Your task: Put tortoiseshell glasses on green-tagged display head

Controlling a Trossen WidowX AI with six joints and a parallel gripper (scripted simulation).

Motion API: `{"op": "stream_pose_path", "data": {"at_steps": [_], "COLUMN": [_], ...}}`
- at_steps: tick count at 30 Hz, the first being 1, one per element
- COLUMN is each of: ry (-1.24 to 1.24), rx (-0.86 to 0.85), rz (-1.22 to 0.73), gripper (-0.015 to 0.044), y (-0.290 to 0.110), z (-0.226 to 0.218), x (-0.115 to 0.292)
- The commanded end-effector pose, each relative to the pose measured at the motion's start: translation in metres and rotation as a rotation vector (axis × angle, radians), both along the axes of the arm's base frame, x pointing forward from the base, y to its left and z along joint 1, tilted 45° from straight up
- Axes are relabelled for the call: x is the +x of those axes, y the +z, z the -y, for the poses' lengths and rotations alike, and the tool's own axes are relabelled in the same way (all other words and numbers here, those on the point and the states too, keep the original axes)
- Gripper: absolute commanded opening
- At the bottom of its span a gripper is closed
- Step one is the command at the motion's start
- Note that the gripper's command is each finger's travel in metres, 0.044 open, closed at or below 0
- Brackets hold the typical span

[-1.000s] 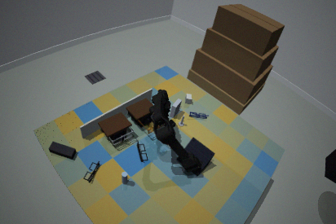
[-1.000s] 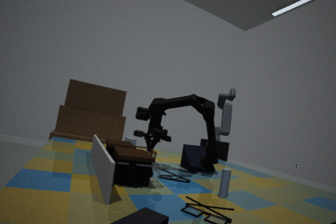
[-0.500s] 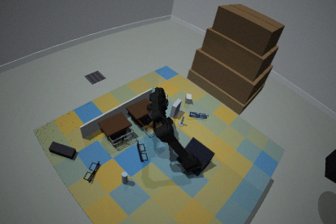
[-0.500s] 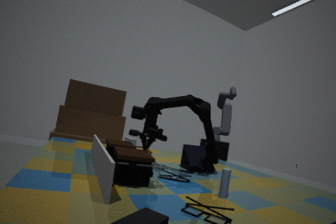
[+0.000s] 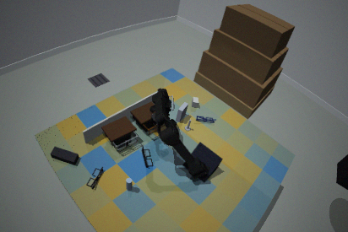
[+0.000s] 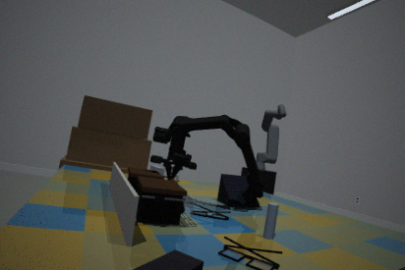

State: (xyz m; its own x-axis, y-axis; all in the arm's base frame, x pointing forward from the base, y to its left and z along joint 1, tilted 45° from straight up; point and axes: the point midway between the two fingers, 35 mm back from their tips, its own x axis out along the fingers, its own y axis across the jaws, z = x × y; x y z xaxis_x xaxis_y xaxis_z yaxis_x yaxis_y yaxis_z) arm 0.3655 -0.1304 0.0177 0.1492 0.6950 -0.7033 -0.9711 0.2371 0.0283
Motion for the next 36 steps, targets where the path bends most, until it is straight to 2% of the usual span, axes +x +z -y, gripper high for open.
{"op": "stream_pose_path", "data": {"at_steps": [1, 15, 36], "ry": [-0.002, -0.002, -0.002], "rx": [0.008, 0.008, 0.008], "rz": [-0.005, -0.004, -0.004], "gripper": [0.0000, 0.0000, 0.0000], "y": [-0.002, -0.002, -0.004], "z": [0.000, 0.003, 0.001], "x": [0.005, 0.019, 0.020]}}
